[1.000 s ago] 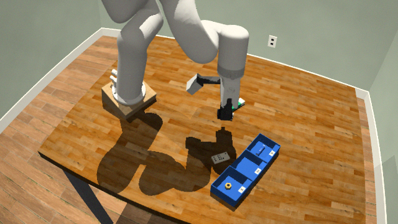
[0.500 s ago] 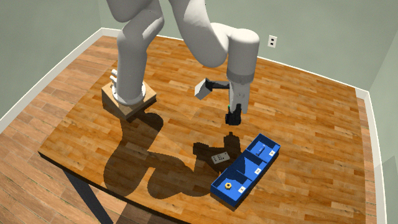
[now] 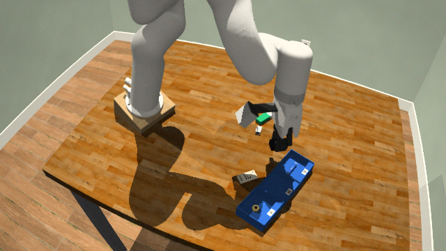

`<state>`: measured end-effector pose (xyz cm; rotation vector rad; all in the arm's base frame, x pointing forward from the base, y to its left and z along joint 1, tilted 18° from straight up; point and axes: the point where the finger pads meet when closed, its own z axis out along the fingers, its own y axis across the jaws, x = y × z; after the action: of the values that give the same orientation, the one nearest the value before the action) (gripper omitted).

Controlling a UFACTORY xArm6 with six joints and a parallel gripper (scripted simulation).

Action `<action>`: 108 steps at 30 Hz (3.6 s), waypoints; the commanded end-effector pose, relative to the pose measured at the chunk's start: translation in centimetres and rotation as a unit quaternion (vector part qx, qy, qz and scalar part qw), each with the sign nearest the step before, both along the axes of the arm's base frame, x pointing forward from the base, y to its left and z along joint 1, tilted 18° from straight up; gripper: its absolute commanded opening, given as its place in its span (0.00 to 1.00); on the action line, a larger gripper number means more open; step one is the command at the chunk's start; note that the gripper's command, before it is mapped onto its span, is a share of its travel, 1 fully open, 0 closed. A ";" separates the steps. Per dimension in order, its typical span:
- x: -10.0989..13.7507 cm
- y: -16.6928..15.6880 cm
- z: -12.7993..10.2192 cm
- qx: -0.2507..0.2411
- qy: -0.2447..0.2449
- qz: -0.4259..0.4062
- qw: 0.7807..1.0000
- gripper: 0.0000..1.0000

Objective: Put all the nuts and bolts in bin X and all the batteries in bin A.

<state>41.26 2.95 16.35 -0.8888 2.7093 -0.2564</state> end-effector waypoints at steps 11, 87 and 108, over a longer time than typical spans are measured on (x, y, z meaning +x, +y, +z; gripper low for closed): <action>5.7 -1.2 1.9 -0.065 0.009 0.187 0.980 0.00; 6.6 -1.4 -1.4 -0.103 0.030 0.337 0.935 0.33; 6.1 -1.3 0.3 -0.103 0.030 0.337 0.935 0.33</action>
<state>47.41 1.57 15.88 -1.8366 2.2735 -0.3617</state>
